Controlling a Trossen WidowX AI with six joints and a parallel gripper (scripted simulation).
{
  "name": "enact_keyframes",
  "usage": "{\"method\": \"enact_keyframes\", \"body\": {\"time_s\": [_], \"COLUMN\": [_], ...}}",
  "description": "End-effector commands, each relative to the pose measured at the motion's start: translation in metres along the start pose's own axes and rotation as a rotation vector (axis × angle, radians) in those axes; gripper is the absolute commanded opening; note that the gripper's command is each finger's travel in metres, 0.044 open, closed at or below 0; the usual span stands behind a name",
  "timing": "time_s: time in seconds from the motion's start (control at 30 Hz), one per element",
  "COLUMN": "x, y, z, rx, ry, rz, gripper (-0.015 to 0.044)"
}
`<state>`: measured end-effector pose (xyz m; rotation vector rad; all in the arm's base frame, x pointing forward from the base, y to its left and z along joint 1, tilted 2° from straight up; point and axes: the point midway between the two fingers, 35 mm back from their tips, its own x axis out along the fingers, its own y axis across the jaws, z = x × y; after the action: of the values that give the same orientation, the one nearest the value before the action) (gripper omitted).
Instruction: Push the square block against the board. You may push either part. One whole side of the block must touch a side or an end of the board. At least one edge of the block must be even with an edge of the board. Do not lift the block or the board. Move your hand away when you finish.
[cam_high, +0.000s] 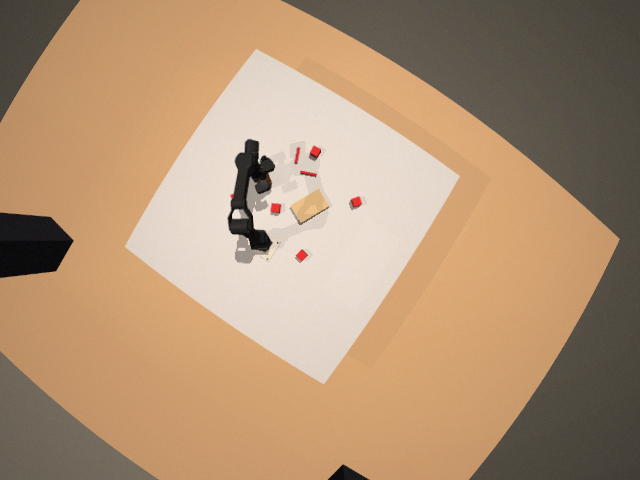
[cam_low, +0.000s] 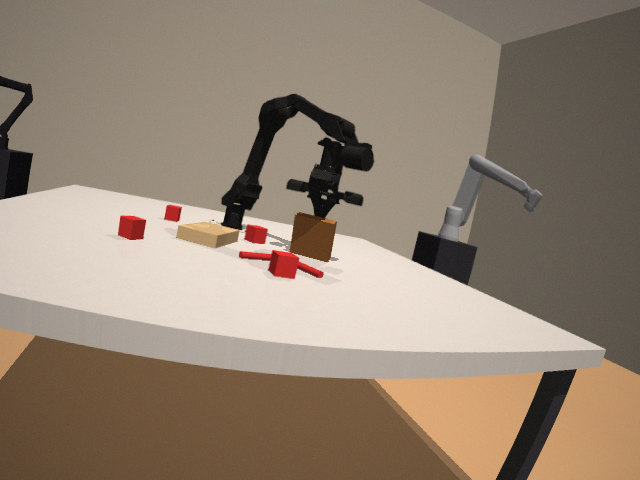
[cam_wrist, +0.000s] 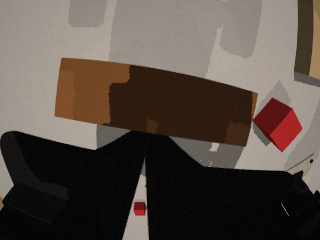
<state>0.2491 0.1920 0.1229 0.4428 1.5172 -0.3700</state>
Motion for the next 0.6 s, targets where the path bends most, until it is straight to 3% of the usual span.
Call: {"method": "enact_keyframes", "body": {"time_s": [0.0, 0.57], "x": [-0.001, -0.001], "y": [0.0, 0.0], "z": [0.006, 0.011], "rx": [-0.003, -0.003], "ry": [0.0, -0.001], "rz": [0.003, 0.003], "gripper": [0.0, 0.0]}}
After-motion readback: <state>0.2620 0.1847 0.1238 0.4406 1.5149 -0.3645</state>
